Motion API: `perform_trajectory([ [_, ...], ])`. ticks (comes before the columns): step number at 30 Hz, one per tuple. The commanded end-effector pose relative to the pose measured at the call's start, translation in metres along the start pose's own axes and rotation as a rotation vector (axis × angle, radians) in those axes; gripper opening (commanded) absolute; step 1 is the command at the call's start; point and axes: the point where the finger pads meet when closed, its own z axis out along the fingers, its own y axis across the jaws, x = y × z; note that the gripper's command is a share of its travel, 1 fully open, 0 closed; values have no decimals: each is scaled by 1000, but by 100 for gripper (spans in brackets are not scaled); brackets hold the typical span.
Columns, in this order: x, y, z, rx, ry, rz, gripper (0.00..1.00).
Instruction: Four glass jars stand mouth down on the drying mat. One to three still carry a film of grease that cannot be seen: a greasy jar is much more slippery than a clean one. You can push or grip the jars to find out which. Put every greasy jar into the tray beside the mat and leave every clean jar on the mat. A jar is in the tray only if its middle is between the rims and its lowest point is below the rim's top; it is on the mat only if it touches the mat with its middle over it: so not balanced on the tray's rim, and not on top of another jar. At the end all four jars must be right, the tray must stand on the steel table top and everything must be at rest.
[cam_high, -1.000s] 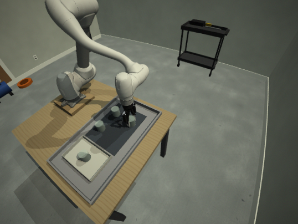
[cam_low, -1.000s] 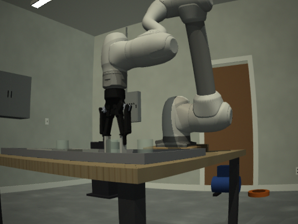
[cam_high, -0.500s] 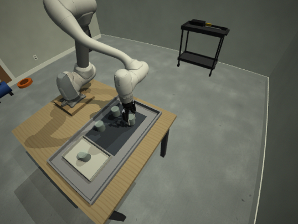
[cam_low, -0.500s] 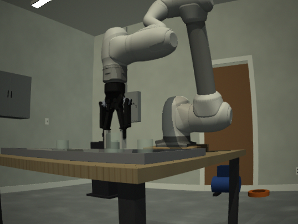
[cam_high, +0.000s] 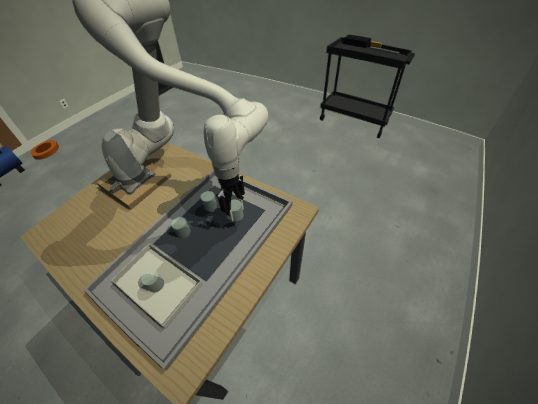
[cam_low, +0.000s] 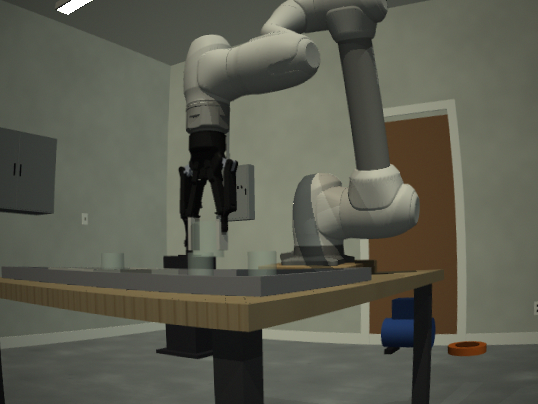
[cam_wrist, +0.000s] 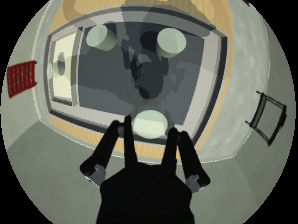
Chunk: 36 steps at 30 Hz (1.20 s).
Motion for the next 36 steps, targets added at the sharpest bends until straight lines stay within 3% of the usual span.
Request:
perform_trajectory([
  [1,0,0,-7,0,0,0,0],
  [28,0,0,-72,0,0,0,0],
  [36,0,-20,-72,0,0,0,0],
])
